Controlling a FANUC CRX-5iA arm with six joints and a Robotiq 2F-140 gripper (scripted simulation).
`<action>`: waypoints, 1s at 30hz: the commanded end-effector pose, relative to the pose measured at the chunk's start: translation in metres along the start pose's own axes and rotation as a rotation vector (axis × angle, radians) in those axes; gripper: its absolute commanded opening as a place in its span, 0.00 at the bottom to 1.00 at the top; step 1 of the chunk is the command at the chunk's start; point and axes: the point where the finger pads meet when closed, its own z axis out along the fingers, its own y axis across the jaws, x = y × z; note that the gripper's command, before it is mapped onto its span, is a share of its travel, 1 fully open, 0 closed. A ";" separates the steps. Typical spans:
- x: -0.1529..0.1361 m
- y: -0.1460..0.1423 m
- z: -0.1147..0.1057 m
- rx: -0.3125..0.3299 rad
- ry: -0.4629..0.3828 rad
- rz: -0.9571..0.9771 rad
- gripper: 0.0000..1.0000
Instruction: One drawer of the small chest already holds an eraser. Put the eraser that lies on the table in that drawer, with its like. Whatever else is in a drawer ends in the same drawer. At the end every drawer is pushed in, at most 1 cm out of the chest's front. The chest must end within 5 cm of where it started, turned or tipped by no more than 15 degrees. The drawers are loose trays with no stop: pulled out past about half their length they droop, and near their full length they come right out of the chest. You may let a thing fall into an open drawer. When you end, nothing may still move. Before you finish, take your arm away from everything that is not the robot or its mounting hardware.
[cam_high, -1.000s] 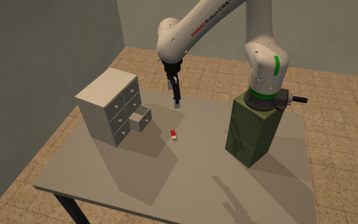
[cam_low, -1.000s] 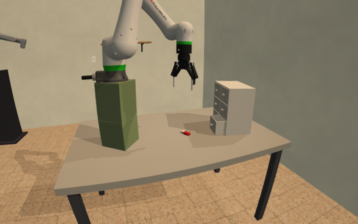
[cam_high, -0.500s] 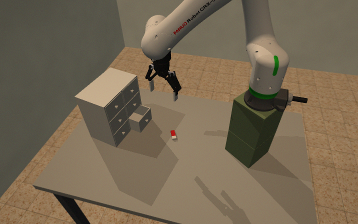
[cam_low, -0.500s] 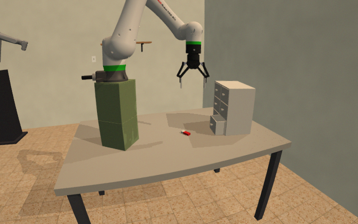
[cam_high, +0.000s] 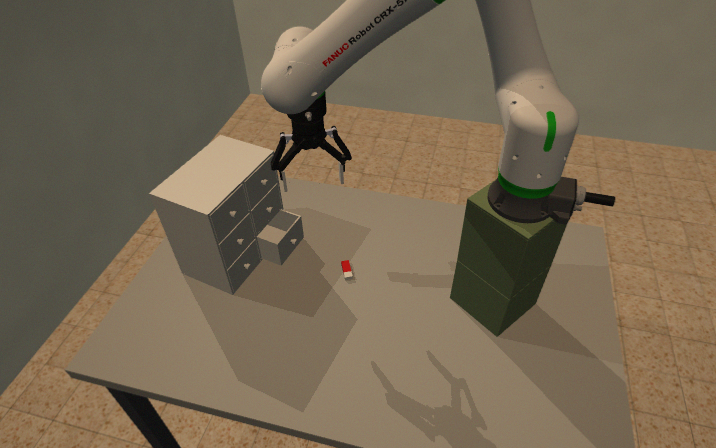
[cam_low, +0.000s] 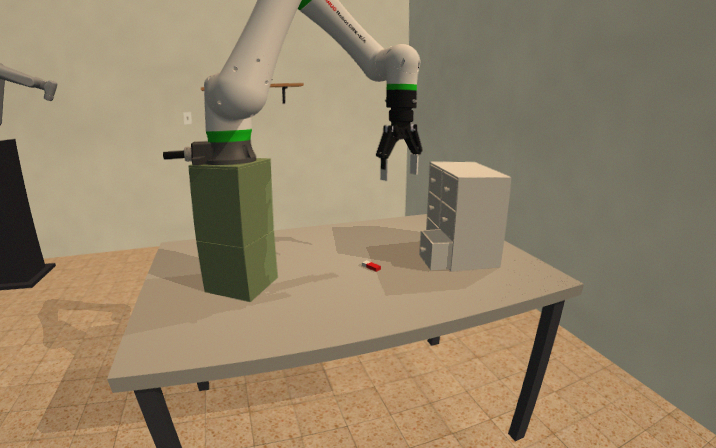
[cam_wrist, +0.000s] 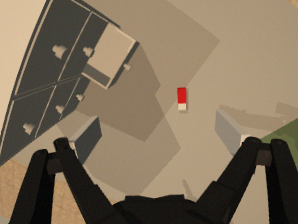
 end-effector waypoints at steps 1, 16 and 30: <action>0.006 -0.005 0.001 0.000 0.000 -0.279 1.00; 0.009 -0.008 0.002 0.001 0.005 -0.912 1.00; 0.025 -0.028 0.028 0.029 0.108 -0.891 1.00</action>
